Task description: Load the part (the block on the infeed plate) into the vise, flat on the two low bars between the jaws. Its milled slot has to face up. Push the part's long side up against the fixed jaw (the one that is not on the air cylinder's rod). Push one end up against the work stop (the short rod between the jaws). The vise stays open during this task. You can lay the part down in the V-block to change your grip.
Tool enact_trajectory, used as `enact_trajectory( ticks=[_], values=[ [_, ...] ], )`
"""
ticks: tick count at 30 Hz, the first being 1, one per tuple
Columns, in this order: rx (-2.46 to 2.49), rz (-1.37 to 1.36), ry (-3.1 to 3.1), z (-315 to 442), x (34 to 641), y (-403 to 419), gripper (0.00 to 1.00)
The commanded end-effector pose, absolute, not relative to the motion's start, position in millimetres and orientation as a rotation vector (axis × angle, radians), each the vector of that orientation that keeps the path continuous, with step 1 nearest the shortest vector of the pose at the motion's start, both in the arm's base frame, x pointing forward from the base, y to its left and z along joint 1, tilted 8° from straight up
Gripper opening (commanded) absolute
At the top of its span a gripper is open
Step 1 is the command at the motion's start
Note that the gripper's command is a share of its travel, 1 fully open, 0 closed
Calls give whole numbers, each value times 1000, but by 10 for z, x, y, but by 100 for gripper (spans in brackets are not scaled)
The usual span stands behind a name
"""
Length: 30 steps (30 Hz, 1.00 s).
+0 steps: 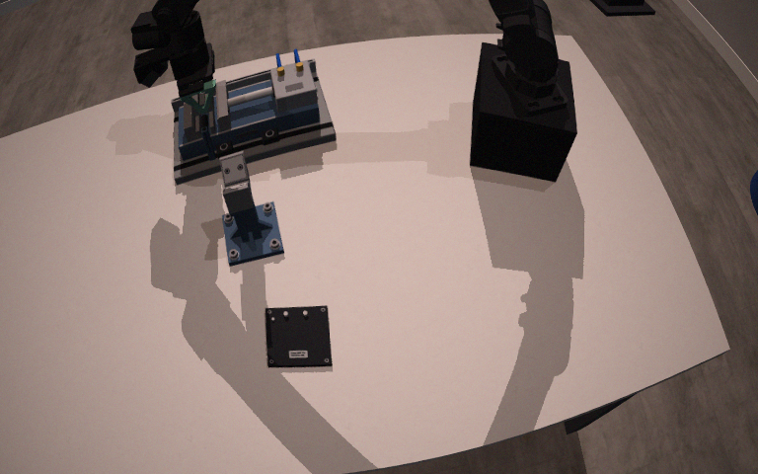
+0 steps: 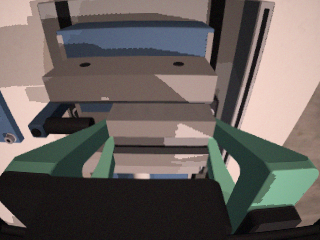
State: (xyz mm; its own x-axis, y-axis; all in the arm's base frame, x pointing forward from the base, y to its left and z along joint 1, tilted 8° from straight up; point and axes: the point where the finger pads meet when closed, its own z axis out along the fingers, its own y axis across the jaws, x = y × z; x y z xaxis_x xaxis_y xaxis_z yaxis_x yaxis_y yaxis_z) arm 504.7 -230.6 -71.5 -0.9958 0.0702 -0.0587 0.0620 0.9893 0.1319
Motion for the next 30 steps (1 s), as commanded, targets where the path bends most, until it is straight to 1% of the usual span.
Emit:
enact_trajectory(
  ticks=[1, 29, 30],
  values=[
    [90, 171, 3030, -508, 5128, -2375, 0],
    [90, 171, 3030, -508, 5128, -2375, 0],
    [90, 171, 3030, -508, 5128, -2375, 74]
  ],
)
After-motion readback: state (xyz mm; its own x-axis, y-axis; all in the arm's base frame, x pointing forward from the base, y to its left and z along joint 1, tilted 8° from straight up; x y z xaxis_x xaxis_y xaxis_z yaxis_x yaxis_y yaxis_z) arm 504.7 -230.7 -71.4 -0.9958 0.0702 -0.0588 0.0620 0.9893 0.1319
